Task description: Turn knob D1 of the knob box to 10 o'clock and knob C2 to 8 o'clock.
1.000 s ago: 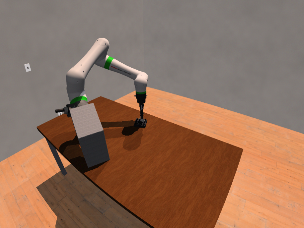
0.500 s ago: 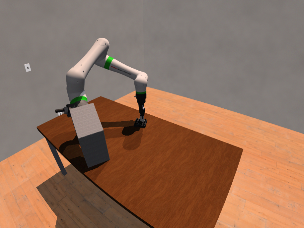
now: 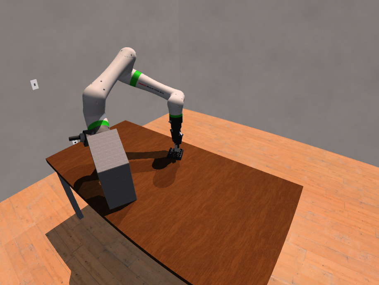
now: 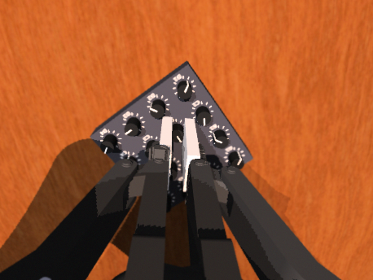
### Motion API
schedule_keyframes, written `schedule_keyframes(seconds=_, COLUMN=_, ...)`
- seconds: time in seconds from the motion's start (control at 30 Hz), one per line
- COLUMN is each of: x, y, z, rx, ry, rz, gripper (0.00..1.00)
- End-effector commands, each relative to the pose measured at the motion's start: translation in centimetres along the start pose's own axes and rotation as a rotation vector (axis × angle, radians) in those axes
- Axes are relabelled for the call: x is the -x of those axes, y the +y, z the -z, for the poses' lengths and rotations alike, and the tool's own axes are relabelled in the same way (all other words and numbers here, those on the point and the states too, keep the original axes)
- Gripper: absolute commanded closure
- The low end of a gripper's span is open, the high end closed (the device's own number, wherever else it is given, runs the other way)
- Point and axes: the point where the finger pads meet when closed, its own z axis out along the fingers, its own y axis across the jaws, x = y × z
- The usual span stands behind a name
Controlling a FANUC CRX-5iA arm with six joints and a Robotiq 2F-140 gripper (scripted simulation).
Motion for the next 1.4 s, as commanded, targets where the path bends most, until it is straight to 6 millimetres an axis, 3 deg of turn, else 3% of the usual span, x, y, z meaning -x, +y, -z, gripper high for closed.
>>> schedule_keyframes(seconds=0.0, x=-0.01, y=0.01, z=0.02, rx=-0.003, ry=0.004, rz=0.108, gripper=0.95)
schedule_keyframes(seconds=0.57, x=-0.01, y=0.01, z=0.02, rx=-0.002, ry=0.004, rz=0.463, gripper=0.95)
schedule_keyframes(seconds=1.37, x=-0.01, y=0.01, z=0.02, rx=-0.002, ry=0.005, rz=0.727, gripper=0.95)
